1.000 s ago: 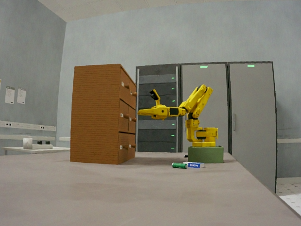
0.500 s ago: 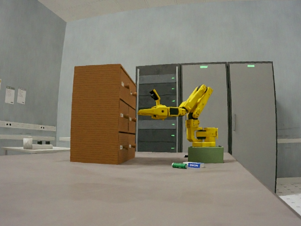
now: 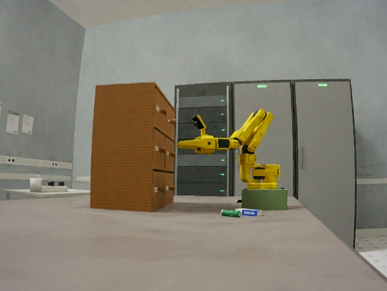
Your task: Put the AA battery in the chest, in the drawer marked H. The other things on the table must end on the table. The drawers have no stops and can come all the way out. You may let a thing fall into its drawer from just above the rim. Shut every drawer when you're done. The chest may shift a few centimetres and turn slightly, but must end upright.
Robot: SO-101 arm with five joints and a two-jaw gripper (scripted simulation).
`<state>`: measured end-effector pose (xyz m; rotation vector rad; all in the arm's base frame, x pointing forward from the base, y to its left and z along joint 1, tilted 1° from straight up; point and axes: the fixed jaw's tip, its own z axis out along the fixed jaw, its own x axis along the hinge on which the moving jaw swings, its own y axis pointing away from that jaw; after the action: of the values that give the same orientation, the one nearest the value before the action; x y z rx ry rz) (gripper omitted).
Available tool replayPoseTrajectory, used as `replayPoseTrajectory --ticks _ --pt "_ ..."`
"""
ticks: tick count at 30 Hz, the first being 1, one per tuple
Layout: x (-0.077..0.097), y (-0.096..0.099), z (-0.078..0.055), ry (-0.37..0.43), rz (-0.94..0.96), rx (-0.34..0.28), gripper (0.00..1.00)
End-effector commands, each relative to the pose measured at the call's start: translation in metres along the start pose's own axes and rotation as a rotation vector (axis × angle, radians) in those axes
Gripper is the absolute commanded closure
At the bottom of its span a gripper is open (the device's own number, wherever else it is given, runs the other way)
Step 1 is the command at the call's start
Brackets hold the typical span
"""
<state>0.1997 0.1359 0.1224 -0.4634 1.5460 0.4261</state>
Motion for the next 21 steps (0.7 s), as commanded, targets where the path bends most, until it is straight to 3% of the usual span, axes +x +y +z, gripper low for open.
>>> replayPoseTrajectory --ticks 1,7,21 --pt "-0.005 0.002 0.001 -0.017 0.01 -0.006 0.5" --pt "-0.005 0.002 0.001 -0.017 0.01 -0.006 0.5" --pt "0.014 0.001 0.003 0.2 0.002 -0.006 0.5"
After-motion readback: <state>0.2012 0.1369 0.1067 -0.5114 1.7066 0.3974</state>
